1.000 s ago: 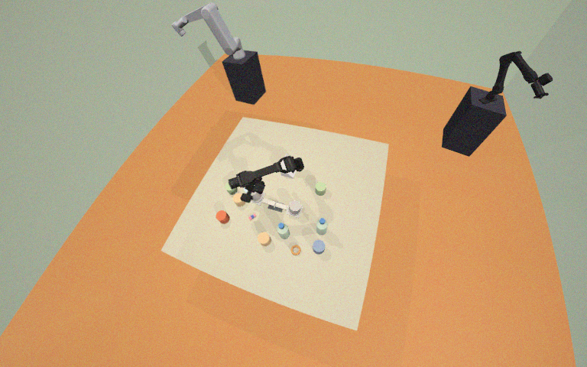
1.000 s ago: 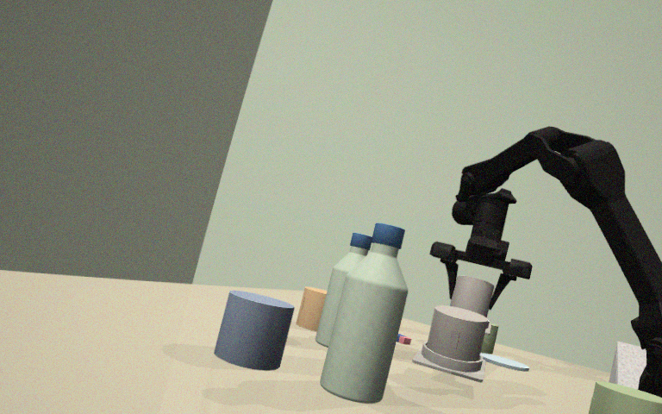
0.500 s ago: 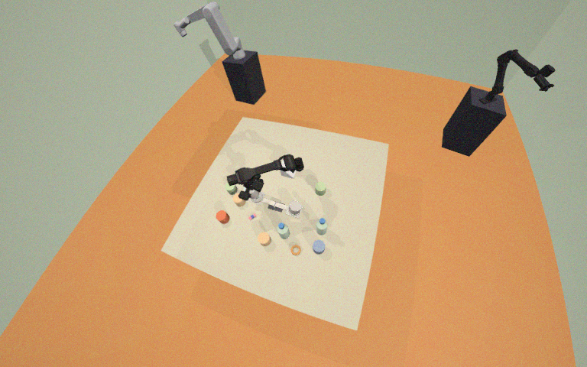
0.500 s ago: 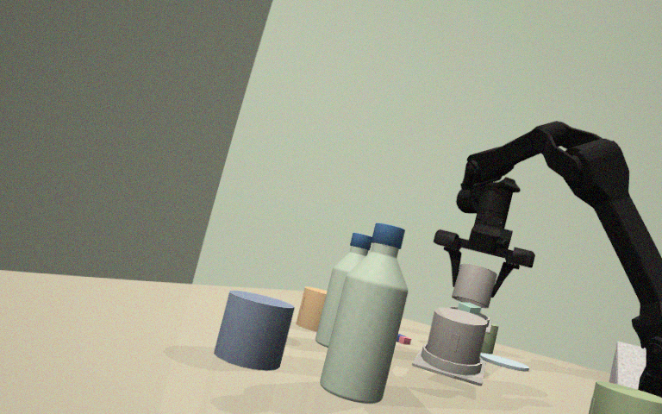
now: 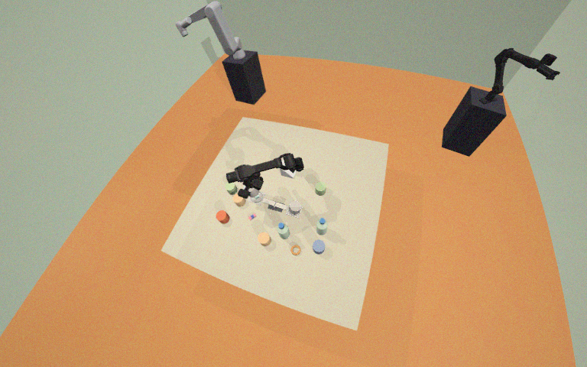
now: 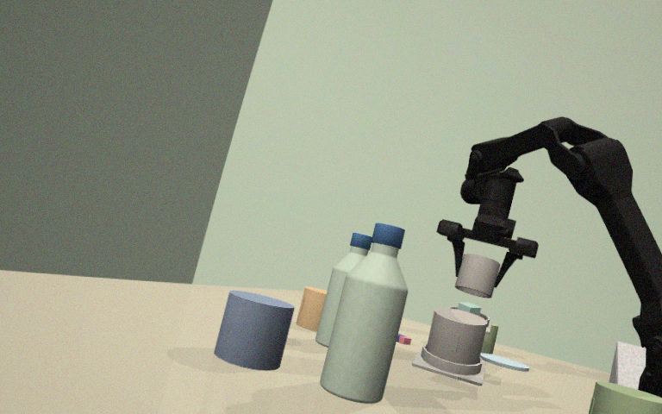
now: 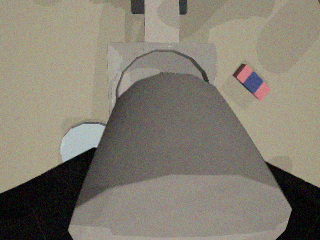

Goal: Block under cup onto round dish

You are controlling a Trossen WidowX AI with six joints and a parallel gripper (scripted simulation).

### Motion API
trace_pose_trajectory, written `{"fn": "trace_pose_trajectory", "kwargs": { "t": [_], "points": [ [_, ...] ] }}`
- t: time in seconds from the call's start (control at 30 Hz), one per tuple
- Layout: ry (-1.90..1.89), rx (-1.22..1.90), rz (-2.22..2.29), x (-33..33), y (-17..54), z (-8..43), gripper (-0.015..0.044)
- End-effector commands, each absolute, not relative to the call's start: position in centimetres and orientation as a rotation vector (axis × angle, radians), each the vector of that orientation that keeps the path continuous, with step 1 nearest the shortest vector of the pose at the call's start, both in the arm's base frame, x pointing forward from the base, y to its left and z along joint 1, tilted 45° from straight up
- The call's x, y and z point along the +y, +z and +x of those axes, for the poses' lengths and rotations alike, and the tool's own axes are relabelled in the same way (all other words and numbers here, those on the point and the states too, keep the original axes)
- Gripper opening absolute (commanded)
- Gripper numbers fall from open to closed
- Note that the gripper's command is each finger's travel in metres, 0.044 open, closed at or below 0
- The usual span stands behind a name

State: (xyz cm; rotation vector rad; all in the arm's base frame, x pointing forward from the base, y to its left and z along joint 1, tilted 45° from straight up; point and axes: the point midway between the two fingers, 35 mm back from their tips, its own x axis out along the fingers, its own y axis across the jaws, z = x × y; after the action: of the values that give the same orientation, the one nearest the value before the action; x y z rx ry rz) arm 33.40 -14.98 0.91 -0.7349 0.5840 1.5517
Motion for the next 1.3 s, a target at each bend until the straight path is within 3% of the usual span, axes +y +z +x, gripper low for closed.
{"fn": "trace_pose_trajectory", "kwargs": {
  "t": [0.0,1.27],
  "points": [
    [1.550,0.585,-0.745,-15.4,1.3,33.4,0.0000],
    [1.539,0.591,-0.740,-16.6,2.9,33.2,0.0000]
  ]
}}
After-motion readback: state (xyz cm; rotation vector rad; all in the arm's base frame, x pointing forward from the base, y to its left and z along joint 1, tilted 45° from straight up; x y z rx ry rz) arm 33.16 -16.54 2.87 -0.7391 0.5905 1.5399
